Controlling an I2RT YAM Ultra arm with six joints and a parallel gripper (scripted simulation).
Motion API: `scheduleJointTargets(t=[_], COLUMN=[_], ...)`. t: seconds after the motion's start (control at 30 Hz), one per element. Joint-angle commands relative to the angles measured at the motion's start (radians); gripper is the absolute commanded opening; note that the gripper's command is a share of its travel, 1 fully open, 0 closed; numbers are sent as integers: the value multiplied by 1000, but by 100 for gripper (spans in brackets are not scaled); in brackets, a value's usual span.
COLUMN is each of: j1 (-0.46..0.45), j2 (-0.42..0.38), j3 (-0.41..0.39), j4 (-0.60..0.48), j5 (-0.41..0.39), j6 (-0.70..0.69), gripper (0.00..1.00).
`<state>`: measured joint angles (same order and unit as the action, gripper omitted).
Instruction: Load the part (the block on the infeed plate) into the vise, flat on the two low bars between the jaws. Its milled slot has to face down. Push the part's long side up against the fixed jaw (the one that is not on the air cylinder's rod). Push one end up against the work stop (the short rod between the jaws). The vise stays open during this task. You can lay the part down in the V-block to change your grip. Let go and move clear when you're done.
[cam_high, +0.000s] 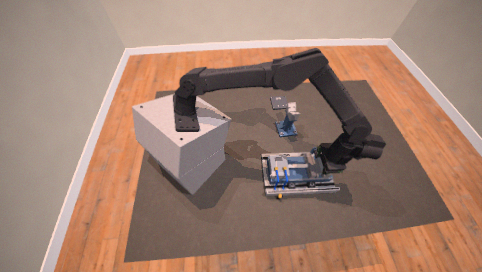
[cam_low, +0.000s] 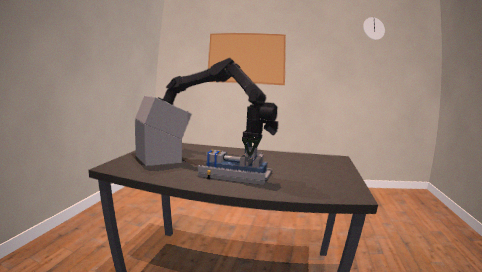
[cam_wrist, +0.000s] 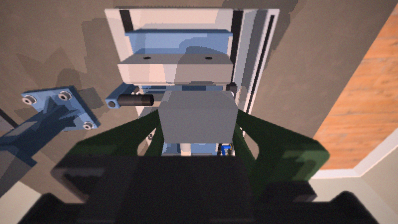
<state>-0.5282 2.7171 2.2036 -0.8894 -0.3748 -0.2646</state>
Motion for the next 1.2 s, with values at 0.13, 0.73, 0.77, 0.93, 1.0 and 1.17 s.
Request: scheduleJointTargets(t=[0.13,0.73,0.77,0.93,1.0,1.17], j1=[-10,-10,-10,-9,-9,-9], j2=[-11,-14,-14,-15,-15,-16], j3=[26,9,7,1,1,-4], j4=[12,15,15,15,15,16], j5=[5,5,5,5,5,5], j6=[5,7,7,7,7,7], gripper=[0,0,0,0,0,0])
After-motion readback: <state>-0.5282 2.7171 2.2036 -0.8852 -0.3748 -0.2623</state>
